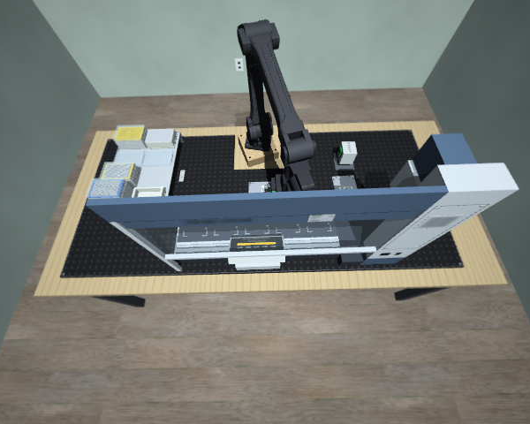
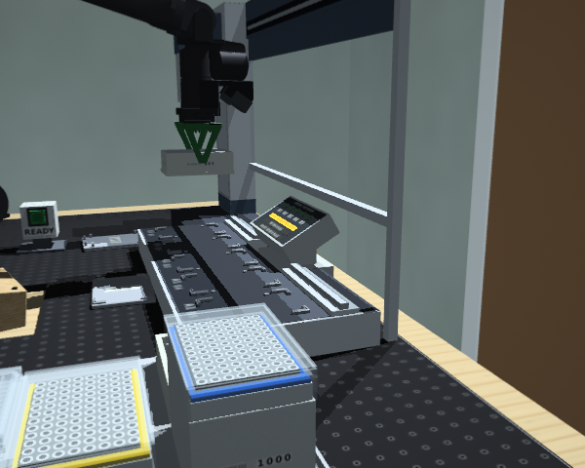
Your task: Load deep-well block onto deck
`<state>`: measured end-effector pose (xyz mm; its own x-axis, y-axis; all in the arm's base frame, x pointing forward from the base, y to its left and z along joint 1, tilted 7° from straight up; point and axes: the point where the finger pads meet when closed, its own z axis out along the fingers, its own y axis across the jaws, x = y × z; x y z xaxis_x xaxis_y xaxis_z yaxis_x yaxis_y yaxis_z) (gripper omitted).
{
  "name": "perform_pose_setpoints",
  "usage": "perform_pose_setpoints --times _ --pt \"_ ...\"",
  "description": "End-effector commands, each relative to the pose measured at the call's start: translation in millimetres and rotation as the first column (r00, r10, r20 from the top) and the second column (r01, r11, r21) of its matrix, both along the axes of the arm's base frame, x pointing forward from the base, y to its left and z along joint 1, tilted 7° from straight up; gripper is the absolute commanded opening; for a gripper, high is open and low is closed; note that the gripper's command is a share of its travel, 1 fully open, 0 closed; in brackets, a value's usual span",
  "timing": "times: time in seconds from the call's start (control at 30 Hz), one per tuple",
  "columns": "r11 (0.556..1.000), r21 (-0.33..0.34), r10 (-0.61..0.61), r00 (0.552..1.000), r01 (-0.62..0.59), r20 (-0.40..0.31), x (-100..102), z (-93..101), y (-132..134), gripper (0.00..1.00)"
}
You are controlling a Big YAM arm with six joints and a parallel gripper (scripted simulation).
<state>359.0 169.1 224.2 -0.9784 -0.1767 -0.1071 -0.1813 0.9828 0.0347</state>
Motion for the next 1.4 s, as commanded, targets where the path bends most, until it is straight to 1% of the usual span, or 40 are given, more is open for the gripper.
perform_pose_setpoints --times 0.0,1.03,1.07,1.17,1.2,1.23,1.27,1.37 --pt "1.000 0.032 0.000 0.998 -0.002 0.066 22 33.9 5 0.00" --pt "1.000 0.031 0.000 0.998 -0.002 0.066 22 33.8 5 0.00" --pt "0.999 0.037 -0.001 0.997 -0.002 0.078 27 31.3 7 0.00" --pt "0.999 0.038 -0.001 0.997 -0.002 0.081 28 26.4 8 0.00" --pt "0.999 0.036 0.000 0.997 -0.002 0.075 27 21.9 7 0.00" --pt "1.000 0.023 0.000 0.999 -0.001 0.048 17 7.2 3 0.00" --pt "1.000 0.019 0.001 0.999 -0.001 0.039 12 1.3 1 0.00" --pt "1.000 0.018 0.001 0.999 -0.001 0.037 12 -4.7 1 0.00"
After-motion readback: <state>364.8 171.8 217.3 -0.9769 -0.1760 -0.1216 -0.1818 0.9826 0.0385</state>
